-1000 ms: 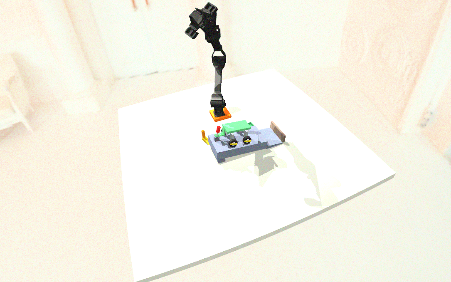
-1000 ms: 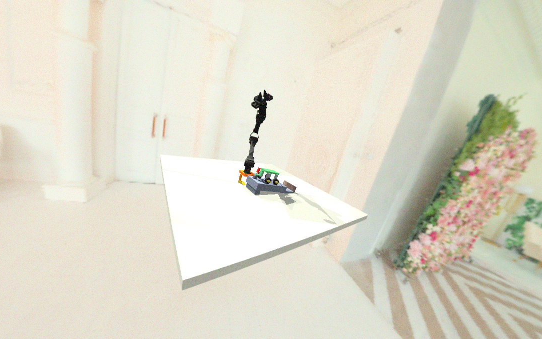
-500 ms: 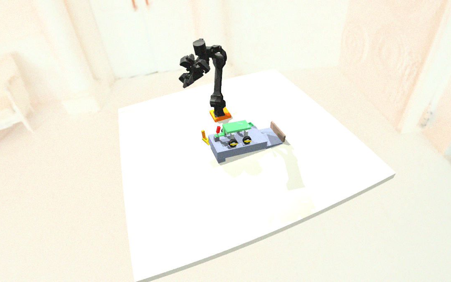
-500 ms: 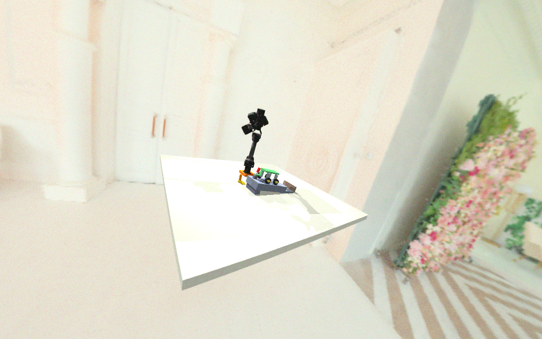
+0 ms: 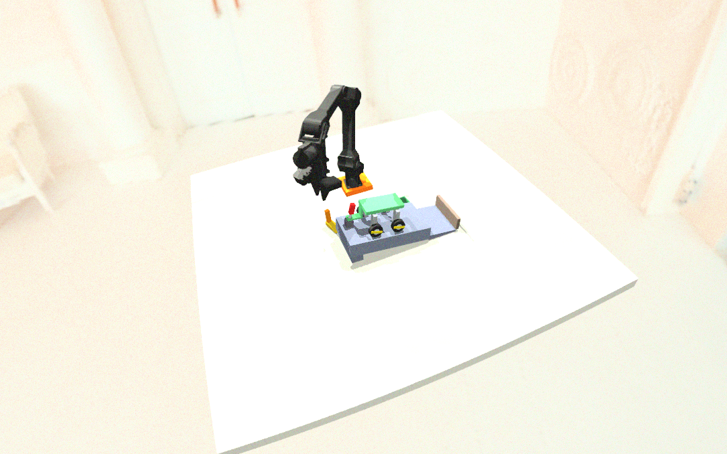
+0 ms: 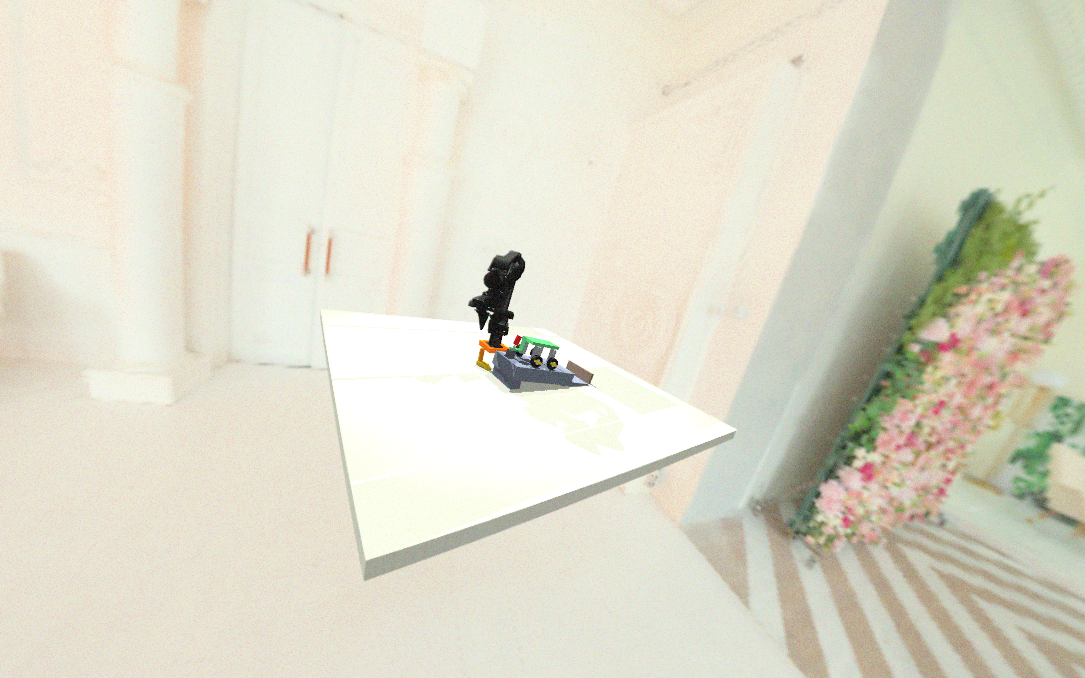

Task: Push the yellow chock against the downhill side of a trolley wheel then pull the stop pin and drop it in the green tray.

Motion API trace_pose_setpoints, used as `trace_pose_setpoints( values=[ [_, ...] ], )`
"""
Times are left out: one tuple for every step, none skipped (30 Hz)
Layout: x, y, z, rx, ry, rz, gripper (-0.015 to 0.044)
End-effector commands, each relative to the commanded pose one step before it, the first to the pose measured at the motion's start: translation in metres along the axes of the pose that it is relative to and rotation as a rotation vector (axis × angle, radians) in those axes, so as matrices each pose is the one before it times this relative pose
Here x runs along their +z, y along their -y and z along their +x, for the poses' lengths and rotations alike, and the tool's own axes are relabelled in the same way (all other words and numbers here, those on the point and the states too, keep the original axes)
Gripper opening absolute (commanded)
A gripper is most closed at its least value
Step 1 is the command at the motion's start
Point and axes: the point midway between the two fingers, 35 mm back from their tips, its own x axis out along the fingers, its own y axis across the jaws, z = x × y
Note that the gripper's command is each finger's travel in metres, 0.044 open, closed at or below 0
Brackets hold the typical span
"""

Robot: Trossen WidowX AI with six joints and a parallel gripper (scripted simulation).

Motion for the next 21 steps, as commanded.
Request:
trace_pose_setpoints(
  values=[
    [-0.02005, 0.01280, 0.01133, -0.05316, -0.13147, -0.0077, 0.0190],
    [0.00000, 0.00000, 0.00000, 0.00000, 0.00000, 0.0000, 0.0190],
    [0.00000, 0.00000, 0.00000, 0.00000, 0.00000, 0.0000, 0.0190],
    [0.00000, 0.00000, 0.00000, 0.00000, 0.00000, 0.0000, 0.0190],
    [0.00000, 0.00000, 0.00000, 0.00000, 0.00000, 0.0000, 0.0190],
    [0.00000, 0.00000, 0.00000, 0.00000, 0.00000, 0.0000, 0.0190],
    [0.00013, -0.00006, 0.00073, 0.00000, 0.00001, 0.0000, 0.0190],
    [0.00039, -0.00017, 0.00219, 0.00001, 0.00002, 0.0000, 0.0190],
    [0.00028, -0.00010, 0.00257, 0.00001, 0.00001, 0.0000, 0.0190],
    [0.00036, -0.00012, 0.00370, 0.00001, 0.00002, 0.0000, 0.0190],
    [0.00017, -0.00002, 0.00359, 0.00000, 0.00000, 0.0000, 0.0190],
    [0.00012, 0.00000, 0.00360, 0.00000, 0.00000, 0.0000, 0.0190],
    [0.00006, 0.00001, 0.00398, 0.00000, 0.00000, 0.0000, 0.0190],
    [0.00001, 0.00003, 0.00335, 0.00000, -0.00001, 0.0000, 0.0190],
    [-0.00013, 0.00007, 0.00353, 0.00000, -0.00002, 0.0000, 0.0190],
    [-0.00015, 0.00008, 0.00319, 0.00000, -0.00002, 0.0000, 0.0190],
    [-0.00022, 0.00006, 0.00363, 0.00000, -0.00002, 0.0000, 0.0190],
    [-0.00024, 0.00008, 0.00333, 0.00000, -0.00002, 0.0000, 0.0190],
    [-0.00032, 0.00006, 0.00311, 0.00000, -0.00003, 0.0000, 0.0190],
    [-0.00028, 0.00006, 0.00251, 0.00000, -0.00003, 0.0000, 0.0190],
    [-0.00018, 0.00004, 0.00150, 0.00000, -0.00002, 0.0000, 0.0190]
  ],
)
